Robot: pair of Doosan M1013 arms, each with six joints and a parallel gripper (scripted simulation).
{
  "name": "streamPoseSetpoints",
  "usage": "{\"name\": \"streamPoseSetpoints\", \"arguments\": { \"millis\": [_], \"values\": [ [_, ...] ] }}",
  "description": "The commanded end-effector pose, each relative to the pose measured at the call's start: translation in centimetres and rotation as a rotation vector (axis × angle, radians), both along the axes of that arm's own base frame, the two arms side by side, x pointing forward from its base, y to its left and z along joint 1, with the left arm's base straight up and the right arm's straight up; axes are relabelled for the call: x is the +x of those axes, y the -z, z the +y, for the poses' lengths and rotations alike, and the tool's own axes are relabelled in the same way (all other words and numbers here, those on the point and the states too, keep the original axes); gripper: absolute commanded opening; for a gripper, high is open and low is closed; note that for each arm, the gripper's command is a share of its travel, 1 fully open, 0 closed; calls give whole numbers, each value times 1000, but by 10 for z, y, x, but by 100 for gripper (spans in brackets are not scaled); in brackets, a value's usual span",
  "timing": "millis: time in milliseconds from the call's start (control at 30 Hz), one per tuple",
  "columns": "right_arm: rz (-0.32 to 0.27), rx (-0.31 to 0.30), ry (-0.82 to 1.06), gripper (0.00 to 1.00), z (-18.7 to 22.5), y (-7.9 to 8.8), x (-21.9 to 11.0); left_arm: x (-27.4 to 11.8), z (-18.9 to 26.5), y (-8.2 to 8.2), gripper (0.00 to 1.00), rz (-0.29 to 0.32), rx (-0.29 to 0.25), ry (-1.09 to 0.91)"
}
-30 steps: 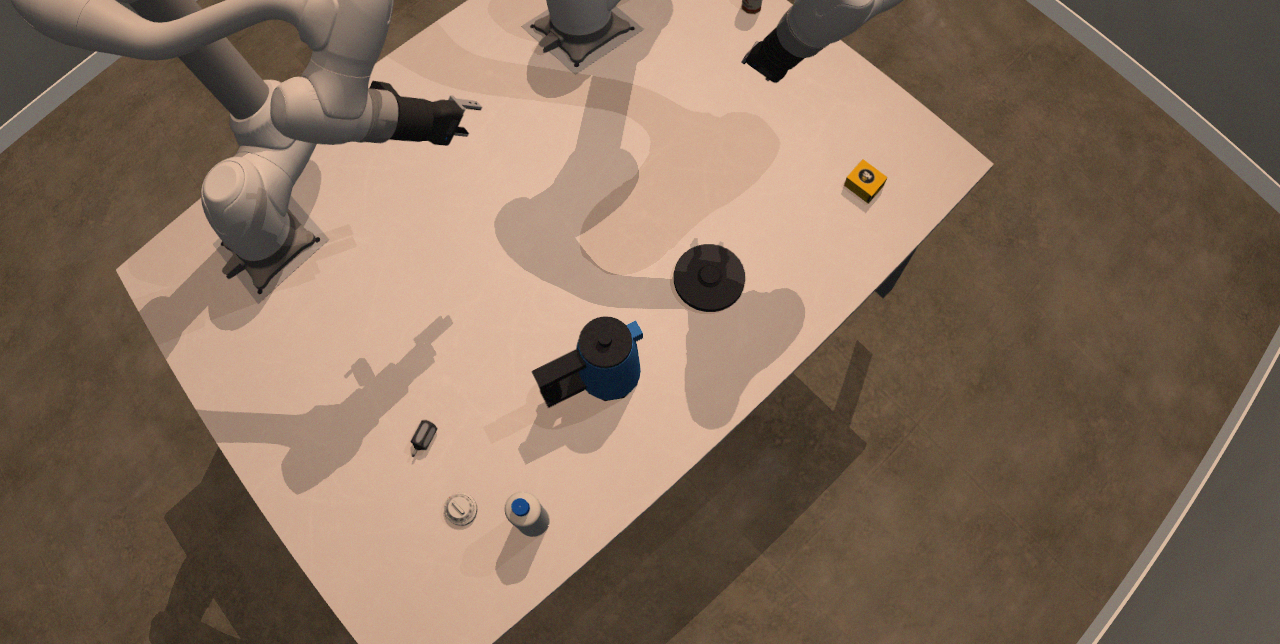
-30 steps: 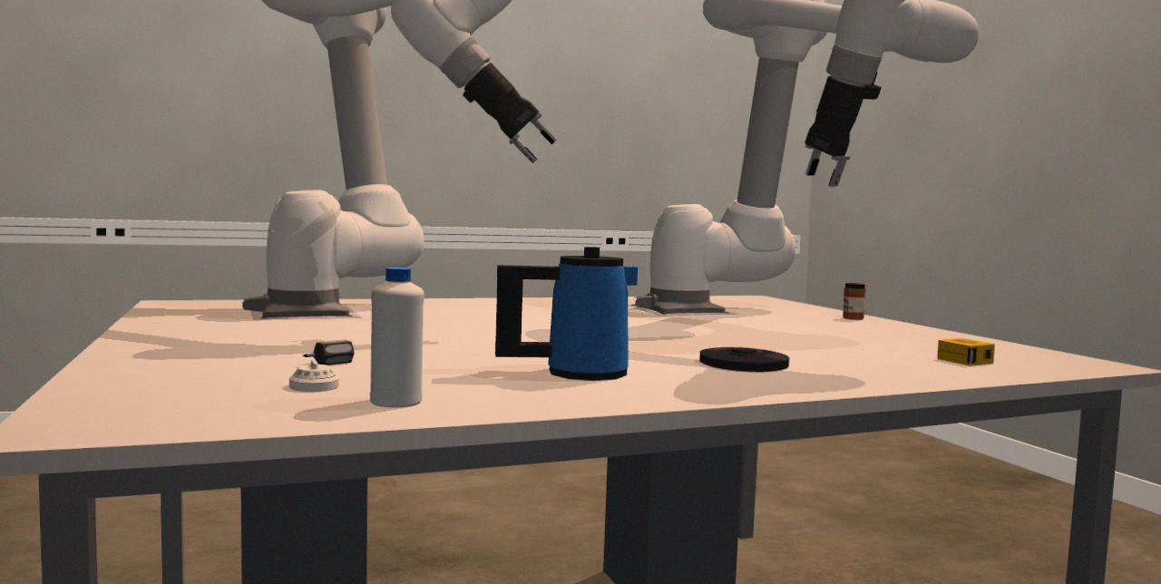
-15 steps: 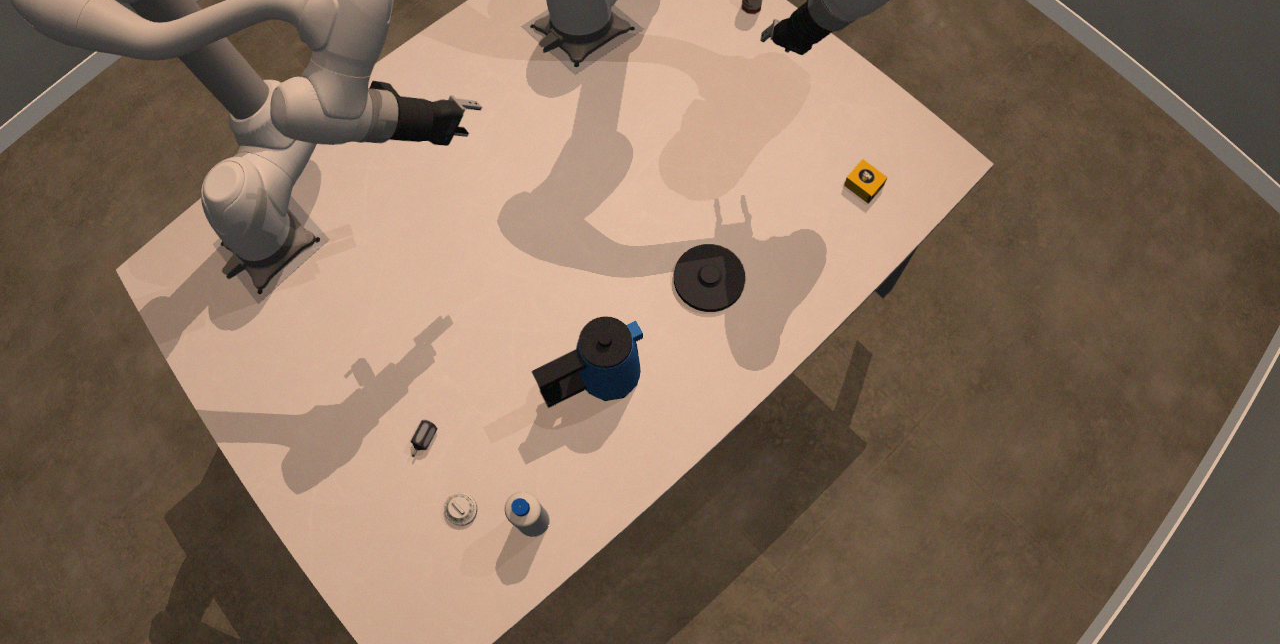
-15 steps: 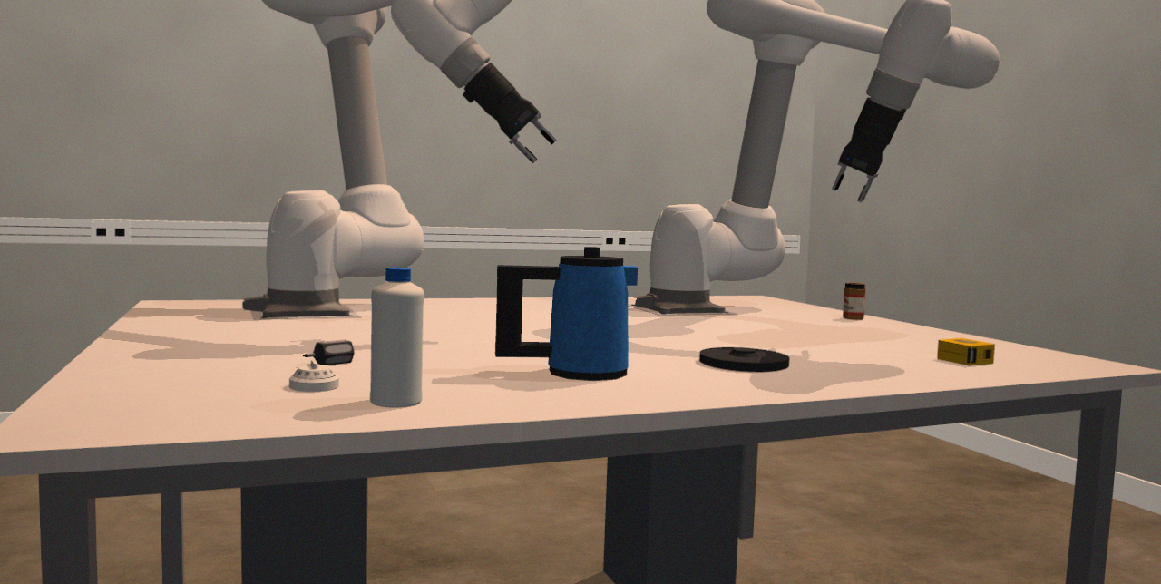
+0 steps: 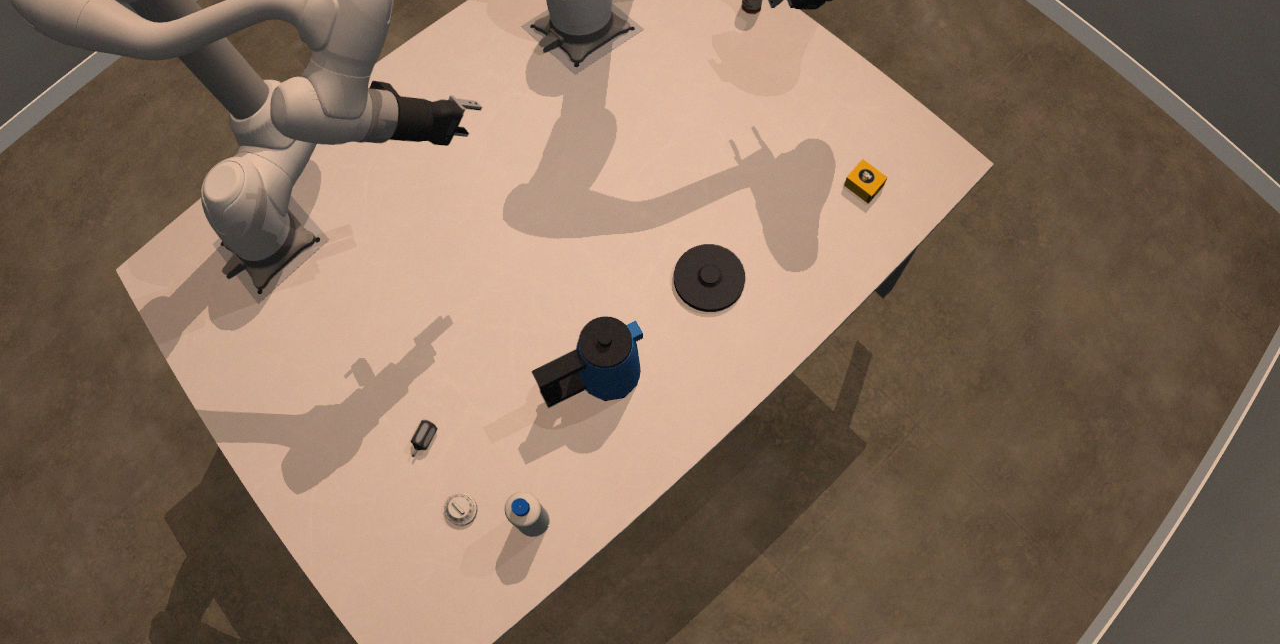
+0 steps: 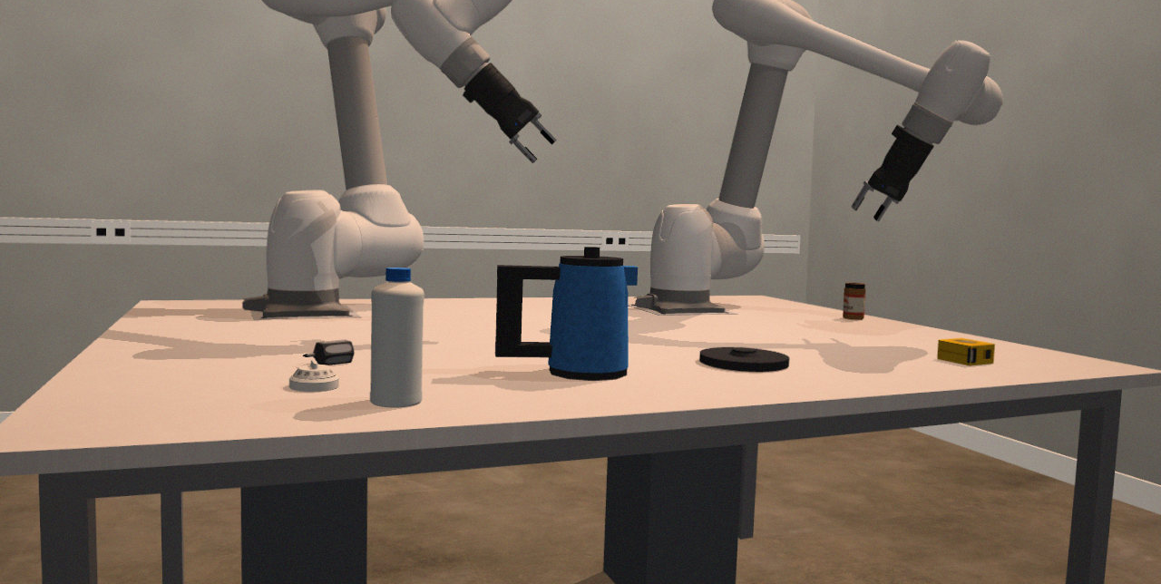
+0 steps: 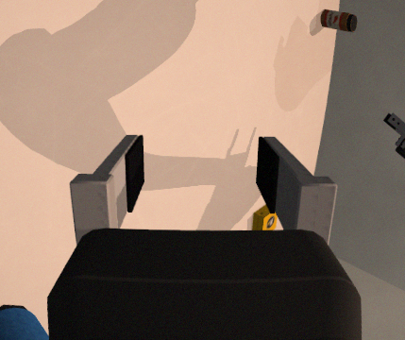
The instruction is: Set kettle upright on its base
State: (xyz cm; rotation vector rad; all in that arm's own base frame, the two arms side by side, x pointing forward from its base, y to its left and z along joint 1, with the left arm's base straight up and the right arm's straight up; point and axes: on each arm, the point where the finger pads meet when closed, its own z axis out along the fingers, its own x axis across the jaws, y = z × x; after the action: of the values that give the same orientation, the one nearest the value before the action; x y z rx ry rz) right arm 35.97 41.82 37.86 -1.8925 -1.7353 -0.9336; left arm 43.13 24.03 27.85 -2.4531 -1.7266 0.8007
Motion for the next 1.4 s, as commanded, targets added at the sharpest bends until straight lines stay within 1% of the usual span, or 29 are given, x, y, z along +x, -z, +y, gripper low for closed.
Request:
{"name": "streamPoseSetpoints", "arguments": {
  "millis": [0, 33, 67, 167, 200, 300, 333, 467, 500, 533, 600, 633, 667, 867, 1067, 1100, 1167, 1367],
  "values": [
    [-1, 1, 0, 100, 0, -1, 0, -40, 40, 13, 100, 53, 35, -218],
    [-1, 1, 0, 100, 0, -1, 0, -40, 40, 13, 100, 53, 35, -218],
    [-1, 1, 0, 100, 0, -1, 0, -65, 62, 21, 100, 67, 41, -268],
    [-1, 1, 0, 100, 0, -1, 0, -93, 77, 28, 100, 112, 59, -418],
    [-1, 1, 0, 100, 0, -1, 0, -102, 84, 31, 100, 112, 59, -418],
    [-1, 1, 0, 100, 0, -1, 0, -134, 98, 39, 100, 161, 74, -568],
    [-1, 1, 0, 100, 0, -1, 0, -144, 104, 42, 100, 161, 74, -568],
    [-1, 1, 0, 100, 0, -1, 0, -189, 118, 53, 100, 228, 89, -764],
    [-1, 1, 0, 100, 0, -1, 0, -199, 122, 56, 100, 228, 89, -764],
    [-1, 1, 0, 100, 0, -1, 0, -210, 124, 58, 100, 246, 92, -811],
    [-1, 1, 0, 100, 0, -1, 0, -210, 124, 58, 100, 246, 92, -811],
    [-1, 1, 0, 100, 0, -1, 0, -234, 131, 64, 100, 263, 95, -858],
    [-1, 1, 0, 100, 0, -1, 0, -247, 133, 67, 100, 281, 97, -905],
    [-1, 1, 0, 100, 0, -1, 0, -317, 134, 83, 100, 387, 104, -1163],
    [-1, 1, 0, 100, 0, -1, 0, -379, 124, 97, 100, 487, 101, -1381],
    [-1, 1, 0, 100, 0, -1, 0, -388, 122, 99, 100, 503, 100, -1412],
    [-1, 1, 0, 100, 0, -1, 0, -388, 122, 99, 100, 503, 100, -1412],
    [-1, 1, 0, 100, 0, -1, 0, -428, 107, 109, 100, 585, 90, -1572]
  ]
}}
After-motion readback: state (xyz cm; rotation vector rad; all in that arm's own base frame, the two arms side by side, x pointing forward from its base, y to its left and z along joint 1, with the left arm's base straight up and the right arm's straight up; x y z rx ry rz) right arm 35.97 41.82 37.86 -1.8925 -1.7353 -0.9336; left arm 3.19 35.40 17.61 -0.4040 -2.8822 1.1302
